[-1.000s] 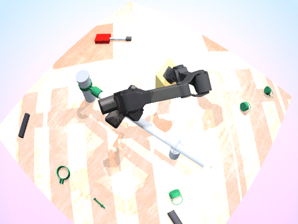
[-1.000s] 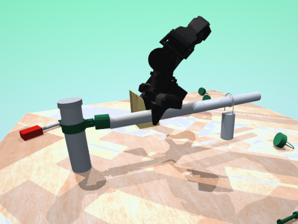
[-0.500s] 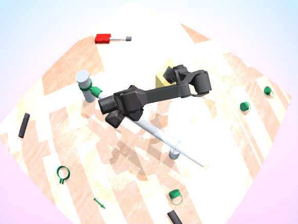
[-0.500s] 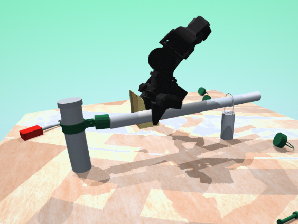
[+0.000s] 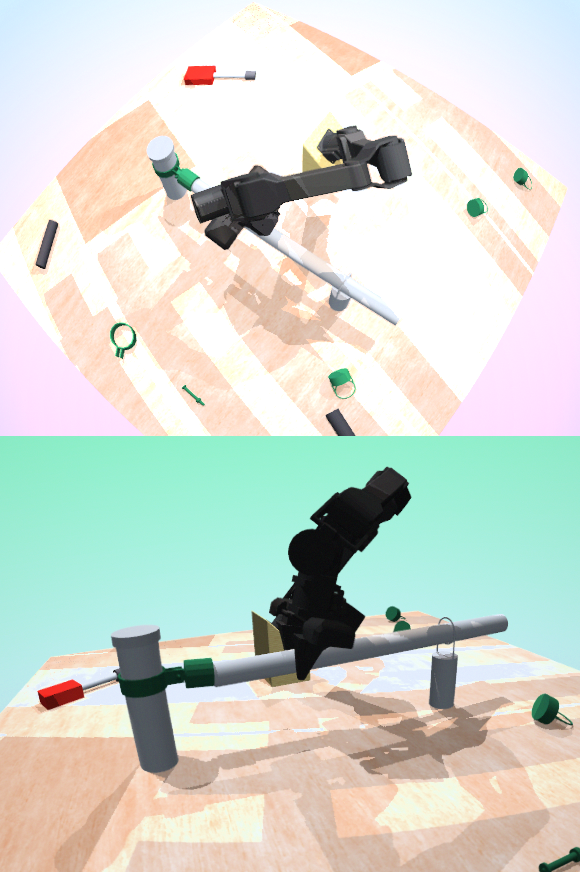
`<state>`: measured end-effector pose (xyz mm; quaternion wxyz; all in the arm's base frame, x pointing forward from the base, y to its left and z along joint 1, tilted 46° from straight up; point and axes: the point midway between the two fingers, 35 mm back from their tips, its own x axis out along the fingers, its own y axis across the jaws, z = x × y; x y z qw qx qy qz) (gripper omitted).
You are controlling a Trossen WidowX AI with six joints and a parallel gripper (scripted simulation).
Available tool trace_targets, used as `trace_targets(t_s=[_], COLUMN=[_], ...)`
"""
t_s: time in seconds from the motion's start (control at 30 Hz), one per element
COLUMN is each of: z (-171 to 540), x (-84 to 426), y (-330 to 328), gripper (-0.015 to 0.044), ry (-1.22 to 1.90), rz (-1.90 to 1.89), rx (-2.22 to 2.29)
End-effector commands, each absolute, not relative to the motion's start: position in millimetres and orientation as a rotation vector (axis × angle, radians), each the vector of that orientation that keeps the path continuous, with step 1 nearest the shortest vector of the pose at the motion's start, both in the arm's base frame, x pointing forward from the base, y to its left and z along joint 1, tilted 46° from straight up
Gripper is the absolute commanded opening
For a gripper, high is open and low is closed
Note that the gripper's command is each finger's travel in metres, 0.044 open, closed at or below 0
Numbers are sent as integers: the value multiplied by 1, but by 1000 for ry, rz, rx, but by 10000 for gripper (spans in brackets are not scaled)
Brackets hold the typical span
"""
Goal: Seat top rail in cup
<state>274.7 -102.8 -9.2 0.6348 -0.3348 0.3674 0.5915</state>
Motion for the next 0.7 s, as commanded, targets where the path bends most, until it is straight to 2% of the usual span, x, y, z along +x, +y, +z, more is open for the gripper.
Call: trace_targets(t_s=[0.0,0.67], z=[-9,-9], x=[275,275], y=[-103,-105], gripper=[0,0], ry=[840,843], rz=[1352,1351], rx=[-765,-771])
